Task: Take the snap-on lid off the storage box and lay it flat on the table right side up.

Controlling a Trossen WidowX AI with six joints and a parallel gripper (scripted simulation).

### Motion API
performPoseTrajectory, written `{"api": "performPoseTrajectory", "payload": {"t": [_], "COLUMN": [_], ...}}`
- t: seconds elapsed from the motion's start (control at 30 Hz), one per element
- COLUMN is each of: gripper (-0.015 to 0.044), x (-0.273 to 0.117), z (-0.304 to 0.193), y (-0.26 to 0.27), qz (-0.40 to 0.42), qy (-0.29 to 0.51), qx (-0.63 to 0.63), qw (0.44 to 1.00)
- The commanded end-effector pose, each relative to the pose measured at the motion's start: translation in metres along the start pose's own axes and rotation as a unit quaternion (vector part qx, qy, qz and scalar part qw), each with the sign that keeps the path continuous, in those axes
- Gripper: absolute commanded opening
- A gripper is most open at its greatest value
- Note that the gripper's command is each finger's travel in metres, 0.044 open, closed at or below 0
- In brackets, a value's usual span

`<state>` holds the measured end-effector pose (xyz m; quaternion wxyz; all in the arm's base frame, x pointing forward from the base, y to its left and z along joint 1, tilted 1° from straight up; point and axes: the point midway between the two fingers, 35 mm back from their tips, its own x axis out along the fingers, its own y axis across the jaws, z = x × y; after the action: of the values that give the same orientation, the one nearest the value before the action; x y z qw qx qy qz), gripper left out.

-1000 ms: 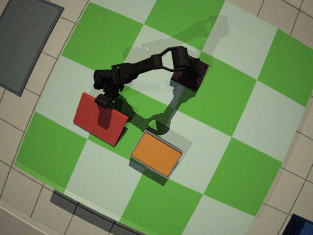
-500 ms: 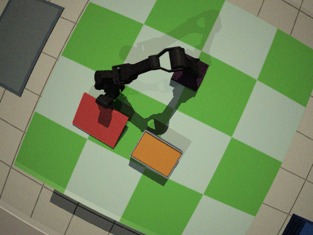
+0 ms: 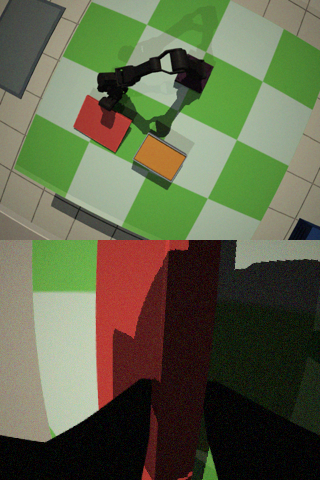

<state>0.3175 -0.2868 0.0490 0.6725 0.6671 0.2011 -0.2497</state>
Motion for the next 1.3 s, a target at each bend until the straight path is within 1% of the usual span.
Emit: {"api": "performPoseTrajectory", "payload": {"t": [0.0,0.07,0.1,0.4,0.43,0.47,0.67,0.7,1.27], "gripper": [0.0000,0.0000,0.0026,0.0263,0.0275,0.0275,0.0433,0.0440,0.0440], "x": [0.005,0.006,0.002,0.001,0.001,0.001,-0.007,-0.009,-0.035], "z": [-0.002,-0.002,0.000,0.000,0.000,0.000,0.000,0.000,0.000], "y": [-0.010,-0.011,-0.002,0.000,0.000,0.000,-0.008,-0.009,-0.032], "qz": [-0.009,-0.009,-0.002,-0.008,-0.008,-0.008,-0.009,-0.009,-0.011], "qy": [0.003,0.003,0.001,0.002,0.002,0.002,0.002,0.002,0.002], "qx": [0.006,0.006,0.001,0.006,0.006,0.006,0.006,0.006,0.006], "qw": [1.000,1.000,1.000,1.000,1.000,1.000,1.000,1.000,1.000]}}
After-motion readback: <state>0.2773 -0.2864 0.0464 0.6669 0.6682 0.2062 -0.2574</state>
